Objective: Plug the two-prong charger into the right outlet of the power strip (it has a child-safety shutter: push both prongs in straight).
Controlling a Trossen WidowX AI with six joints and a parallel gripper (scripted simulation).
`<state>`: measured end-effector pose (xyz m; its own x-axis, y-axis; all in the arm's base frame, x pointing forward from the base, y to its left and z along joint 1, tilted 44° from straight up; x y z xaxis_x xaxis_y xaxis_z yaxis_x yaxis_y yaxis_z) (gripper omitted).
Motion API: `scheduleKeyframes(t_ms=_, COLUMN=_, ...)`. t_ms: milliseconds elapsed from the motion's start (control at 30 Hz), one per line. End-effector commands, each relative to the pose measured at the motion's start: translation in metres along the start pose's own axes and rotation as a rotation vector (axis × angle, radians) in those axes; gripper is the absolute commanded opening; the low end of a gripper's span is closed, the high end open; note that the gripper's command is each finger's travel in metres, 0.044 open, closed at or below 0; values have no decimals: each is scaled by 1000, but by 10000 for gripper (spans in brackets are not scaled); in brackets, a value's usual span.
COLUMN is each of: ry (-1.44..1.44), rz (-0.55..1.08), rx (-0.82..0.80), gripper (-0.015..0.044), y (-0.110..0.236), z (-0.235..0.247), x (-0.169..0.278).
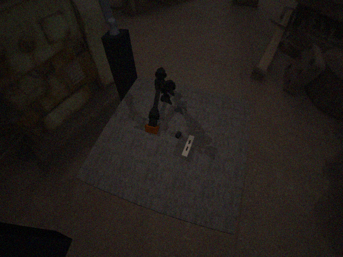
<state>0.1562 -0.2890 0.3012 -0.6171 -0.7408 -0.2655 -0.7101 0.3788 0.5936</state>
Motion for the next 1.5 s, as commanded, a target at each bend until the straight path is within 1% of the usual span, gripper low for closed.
scheduleKeyframes(t_ms=0, ry=-1, rz=-38, rx=-71, gripper=440, y=-20, z=14, x=-4)
scheduleKeyframes(t_ms=400, ry=36, rz=-176, rx=-285, gripper=440, y=-73, z=60, x=-33)
scheduleKeyframes(t_ms=767, ry=84, rz=-294, rx=-488, gripper=440, y=-108, z=109, x=-64)
scheduleKeyframes(t_ms=1133, ry=142, rz=-402, rx=-697, gripper=440, y=-129, z=164, x=-97)
scheduleKeyframes(t_ms=1467, ry=199, rz=-487, rx=-881, gripper=440, y=-135, z=213, x=-124)
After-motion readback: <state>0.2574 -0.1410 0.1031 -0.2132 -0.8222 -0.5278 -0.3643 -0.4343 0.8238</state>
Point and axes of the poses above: the point midway between the two fingers, 35 mm back from their tips, its own y axis back along the fingers, its own z axis across the jaws, x = y × z, the point moved 2 cm from there along y, back along the fingers, and after that the axes turned 13 degrees about y, right-handed, at the moved point
